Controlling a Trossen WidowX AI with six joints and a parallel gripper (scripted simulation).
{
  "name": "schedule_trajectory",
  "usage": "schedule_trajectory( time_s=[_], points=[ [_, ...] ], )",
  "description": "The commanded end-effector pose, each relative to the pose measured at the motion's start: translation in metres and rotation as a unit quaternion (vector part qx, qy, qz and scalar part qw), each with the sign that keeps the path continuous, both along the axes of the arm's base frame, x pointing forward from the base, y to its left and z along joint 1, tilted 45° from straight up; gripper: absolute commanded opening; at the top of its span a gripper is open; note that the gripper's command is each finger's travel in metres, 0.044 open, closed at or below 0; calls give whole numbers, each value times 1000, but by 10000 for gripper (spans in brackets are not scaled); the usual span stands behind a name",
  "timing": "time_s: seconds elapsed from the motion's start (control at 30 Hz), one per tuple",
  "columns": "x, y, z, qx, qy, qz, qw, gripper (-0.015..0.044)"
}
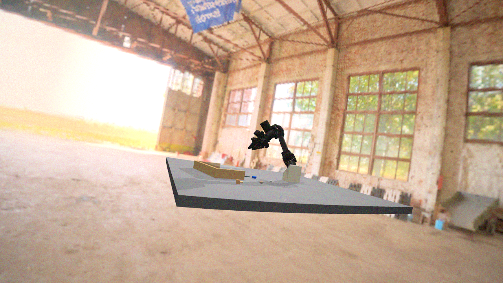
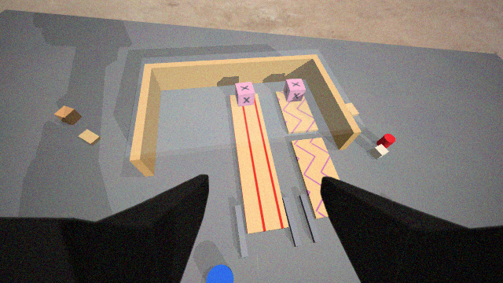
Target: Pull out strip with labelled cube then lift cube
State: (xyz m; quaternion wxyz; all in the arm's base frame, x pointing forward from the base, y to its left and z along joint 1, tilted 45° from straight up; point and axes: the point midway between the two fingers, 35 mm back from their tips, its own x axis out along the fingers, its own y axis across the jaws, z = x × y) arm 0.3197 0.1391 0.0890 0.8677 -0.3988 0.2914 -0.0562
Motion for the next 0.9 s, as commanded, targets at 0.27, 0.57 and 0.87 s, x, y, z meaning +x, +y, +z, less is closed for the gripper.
schedule_trajectory(
  time_s=[0.27, 0.57, 0.87],
  points=[
    [63, -38, -40, -48, 203, -147, 967, 0],
    [70, -70, -54, -80, 325, -242, 911, 0],
    [74, -73, -50, -80, 325, -242, 911, 0]
  ],
)
